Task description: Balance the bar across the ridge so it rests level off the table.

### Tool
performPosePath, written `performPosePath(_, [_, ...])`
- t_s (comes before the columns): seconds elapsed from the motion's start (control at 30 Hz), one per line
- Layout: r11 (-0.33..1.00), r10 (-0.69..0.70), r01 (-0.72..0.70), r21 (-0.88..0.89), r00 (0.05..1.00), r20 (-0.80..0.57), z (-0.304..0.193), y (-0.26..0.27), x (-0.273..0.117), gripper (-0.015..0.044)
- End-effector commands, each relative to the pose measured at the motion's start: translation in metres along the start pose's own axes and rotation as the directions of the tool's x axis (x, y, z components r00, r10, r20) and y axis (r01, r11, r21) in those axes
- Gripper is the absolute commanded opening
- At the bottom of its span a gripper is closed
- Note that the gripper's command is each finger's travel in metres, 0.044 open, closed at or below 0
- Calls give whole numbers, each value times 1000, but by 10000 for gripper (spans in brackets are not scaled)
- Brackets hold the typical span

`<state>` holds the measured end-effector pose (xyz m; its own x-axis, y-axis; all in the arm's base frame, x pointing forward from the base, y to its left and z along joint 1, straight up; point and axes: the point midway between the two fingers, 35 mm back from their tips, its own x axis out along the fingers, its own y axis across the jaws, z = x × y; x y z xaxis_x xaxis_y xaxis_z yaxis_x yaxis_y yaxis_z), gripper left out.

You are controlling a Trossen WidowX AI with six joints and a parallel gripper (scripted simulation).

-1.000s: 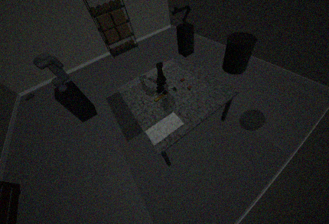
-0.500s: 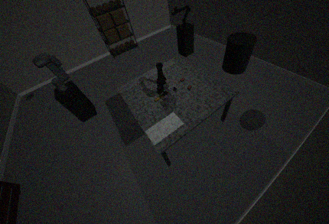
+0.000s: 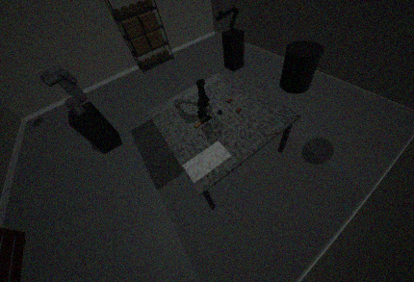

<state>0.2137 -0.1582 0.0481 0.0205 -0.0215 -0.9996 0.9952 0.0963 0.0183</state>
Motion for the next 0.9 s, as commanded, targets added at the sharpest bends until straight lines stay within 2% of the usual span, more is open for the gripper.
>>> performPosePath(0.0, [1000, 3, -3, 5, 1000, -4, -1, 1, 1, 315])
performPosePath(0.1, [1000, 3, -3, 5, 1000, -4, -1, 1, 1, 315])
performPosePath(0.3, [1000, -1, 1, 0, 1000, -1, 0, 0, 0, 157])
performPosePath(0.57, [1000, -1, 1, 0, 1000, -1, 0, 0, 0, 104])
performPosePath(0.7, [1000, 0, 0, 0, 1000, -1, 1, 1, -6, 0])
performPosePath(0.87, [1000, 0, 0, 1, 1000, -1, 2, 3, -18, 0])
